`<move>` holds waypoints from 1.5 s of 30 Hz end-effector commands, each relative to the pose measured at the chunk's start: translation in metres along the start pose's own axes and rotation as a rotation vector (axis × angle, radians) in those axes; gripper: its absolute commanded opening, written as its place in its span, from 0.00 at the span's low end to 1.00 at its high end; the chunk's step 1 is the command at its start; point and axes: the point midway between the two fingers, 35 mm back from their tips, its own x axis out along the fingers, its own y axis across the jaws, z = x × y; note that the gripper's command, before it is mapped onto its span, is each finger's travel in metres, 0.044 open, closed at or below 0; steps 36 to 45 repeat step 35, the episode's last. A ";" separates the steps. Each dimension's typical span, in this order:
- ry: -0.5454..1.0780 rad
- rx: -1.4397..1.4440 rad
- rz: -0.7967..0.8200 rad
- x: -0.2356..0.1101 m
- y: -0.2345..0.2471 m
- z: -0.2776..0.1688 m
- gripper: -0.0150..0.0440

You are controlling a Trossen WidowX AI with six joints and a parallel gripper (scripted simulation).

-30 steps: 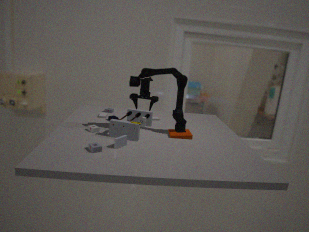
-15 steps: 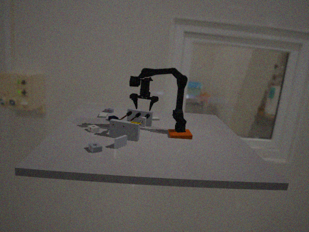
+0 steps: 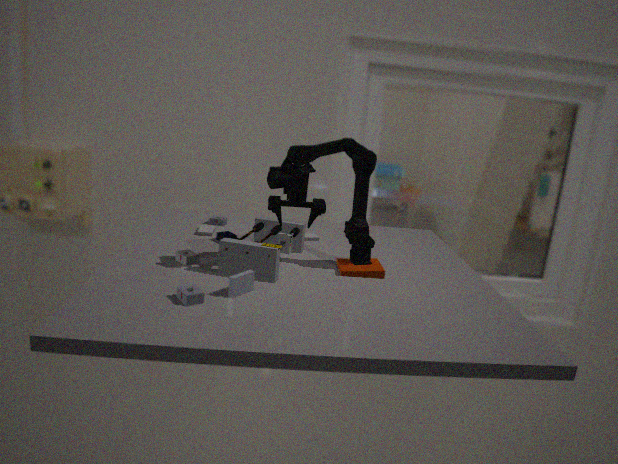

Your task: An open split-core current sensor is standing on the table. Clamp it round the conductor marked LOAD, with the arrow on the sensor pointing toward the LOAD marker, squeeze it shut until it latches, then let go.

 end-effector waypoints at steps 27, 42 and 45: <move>-0.501 -0.679 0.331 -0.009 -0.047 -0.052 1.00; -0.444 -0.608 0.267 -0.005 -0.044 -0.046 1.00; -0.444 -0.608 0.267 -0.005 -0.044 -0.046 1.00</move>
